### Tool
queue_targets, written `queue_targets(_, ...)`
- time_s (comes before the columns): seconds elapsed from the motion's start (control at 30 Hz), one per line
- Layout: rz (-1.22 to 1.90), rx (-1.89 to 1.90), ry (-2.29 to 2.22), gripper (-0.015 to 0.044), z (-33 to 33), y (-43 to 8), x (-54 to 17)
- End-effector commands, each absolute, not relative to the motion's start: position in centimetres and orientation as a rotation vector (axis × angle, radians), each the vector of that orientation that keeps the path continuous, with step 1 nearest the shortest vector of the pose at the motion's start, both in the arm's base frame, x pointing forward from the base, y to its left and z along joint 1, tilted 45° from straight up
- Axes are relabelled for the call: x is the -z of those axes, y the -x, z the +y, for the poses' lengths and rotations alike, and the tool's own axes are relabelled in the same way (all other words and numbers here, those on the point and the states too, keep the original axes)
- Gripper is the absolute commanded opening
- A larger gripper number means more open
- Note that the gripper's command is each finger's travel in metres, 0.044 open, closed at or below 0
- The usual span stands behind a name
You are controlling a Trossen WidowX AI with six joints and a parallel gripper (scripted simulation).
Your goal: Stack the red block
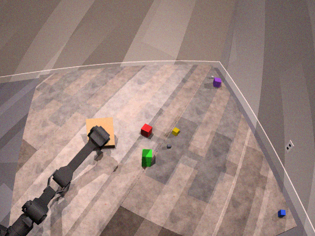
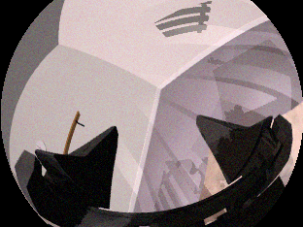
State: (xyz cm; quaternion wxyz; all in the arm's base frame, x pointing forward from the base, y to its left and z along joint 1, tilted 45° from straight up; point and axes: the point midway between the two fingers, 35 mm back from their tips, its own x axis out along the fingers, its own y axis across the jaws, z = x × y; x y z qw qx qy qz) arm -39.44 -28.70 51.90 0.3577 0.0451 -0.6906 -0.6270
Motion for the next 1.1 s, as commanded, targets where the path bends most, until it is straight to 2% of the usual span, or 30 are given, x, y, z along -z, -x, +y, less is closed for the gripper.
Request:
queue_targets(0.0, -1.787, 1.607, -0.119, 0.0426, -28.7, 39.3, -52.0)
queue_targets(0.03, -1.8, 1.574, -0.125, 0.044, -28.6, 38.9, -52.4)
queue_targets(0.33, -1.833, 1.099, 0.002, 0.044, -23.1, 30.3, -62.0)
queue_targets(0.67, -1.681, 0.619, 0.145, 0.044, -14.0, 17.3, -70.2)
queue_targets(1.07, -1.326, 0.134, 0.186, 0.044, -2.9, 0.2, -72.4)
